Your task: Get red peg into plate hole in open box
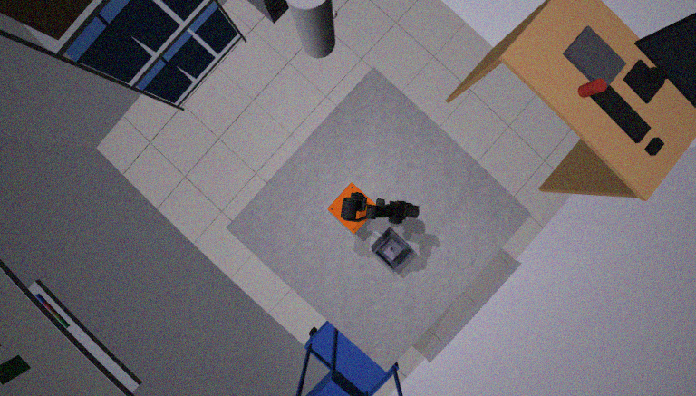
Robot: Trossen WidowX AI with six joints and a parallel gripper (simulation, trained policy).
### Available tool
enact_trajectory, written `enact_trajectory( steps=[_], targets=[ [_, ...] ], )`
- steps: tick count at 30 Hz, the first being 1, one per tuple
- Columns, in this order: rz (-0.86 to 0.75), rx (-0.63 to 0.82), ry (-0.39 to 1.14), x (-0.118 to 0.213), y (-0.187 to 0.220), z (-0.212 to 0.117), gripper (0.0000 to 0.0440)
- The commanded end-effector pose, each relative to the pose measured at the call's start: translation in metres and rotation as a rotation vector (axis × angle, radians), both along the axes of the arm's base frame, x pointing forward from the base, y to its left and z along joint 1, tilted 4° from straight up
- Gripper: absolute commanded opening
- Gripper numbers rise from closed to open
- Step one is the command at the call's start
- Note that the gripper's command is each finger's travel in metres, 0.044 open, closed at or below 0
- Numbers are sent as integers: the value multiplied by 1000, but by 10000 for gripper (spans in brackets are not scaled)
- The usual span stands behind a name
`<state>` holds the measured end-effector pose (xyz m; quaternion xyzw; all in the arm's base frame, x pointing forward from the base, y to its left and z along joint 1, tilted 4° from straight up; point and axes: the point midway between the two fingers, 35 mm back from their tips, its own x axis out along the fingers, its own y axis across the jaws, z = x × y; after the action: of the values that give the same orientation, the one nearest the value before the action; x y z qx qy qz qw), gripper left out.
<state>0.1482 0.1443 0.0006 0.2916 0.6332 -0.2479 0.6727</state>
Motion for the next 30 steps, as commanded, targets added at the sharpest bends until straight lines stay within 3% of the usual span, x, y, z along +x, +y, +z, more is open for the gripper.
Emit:
enact_trajectory(
  steps=[1, 3, 6, 21, 30],
  targets=[
    [-26, 1, -5, -1, 0, -9, 440],
    [-40, 3, -3, -2, 0, -13, 432],
    [-60, 4, 6, -5, 0, -20, 382],
    [-106, 31, 99, -5, 1, -25, 18],
    [-33, 5, 12, 14, 1, 2, 0]
  ],
)
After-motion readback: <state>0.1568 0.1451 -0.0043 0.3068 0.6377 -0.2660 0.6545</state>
